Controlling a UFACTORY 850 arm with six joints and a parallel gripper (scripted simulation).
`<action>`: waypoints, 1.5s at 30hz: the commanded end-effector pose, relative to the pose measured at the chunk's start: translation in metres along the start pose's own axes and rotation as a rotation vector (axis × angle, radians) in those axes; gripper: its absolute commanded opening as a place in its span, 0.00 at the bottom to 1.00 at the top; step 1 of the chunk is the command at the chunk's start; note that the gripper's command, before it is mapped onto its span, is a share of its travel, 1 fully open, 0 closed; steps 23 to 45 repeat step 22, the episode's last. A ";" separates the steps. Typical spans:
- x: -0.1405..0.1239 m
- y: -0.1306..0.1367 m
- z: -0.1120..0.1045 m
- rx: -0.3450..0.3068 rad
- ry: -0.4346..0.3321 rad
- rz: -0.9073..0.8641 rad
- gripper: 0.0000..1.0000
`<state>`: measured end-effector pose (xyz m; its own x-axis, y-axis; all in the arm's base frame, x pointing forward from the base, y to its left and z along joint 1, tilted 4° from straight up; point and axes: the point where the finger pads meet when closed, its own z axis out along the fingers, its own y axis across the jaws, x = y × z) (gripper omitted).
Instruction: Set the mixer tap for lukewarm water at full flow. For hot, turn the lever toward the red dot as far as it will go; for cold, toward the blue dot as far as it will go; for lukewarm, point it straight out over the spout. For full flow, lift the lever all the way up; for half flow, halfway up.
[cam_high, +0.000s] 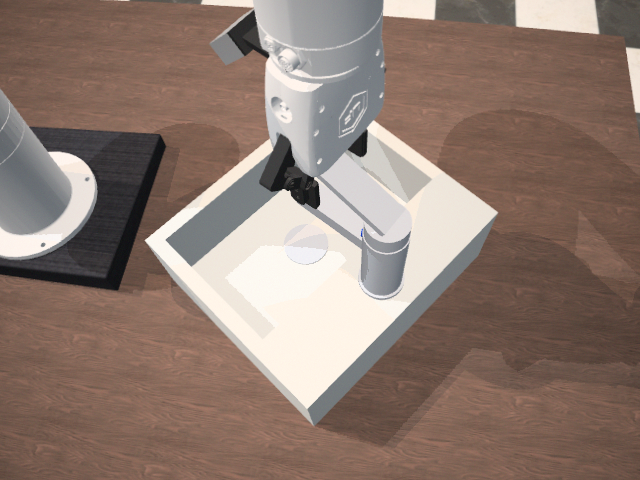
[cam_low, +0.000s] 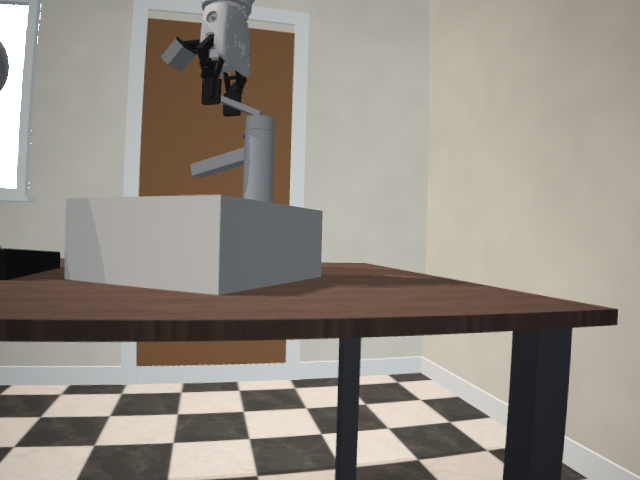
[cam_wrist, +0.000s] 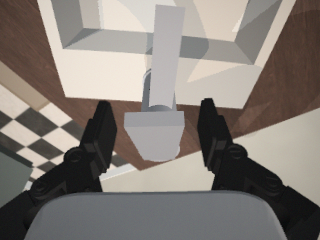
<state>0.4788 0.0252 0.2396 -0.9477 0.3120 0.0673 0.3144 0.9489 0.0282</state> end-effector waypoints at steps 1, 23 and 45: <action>-0.001 0.000 -0.001 -0.001 -0.002 0.000 0.74; -0.001 0.000 -0.013 -0.001 -0.002 0.000 0.74; -0.001 0.000 -0.013 -0.001 -0.002 0.000 0.74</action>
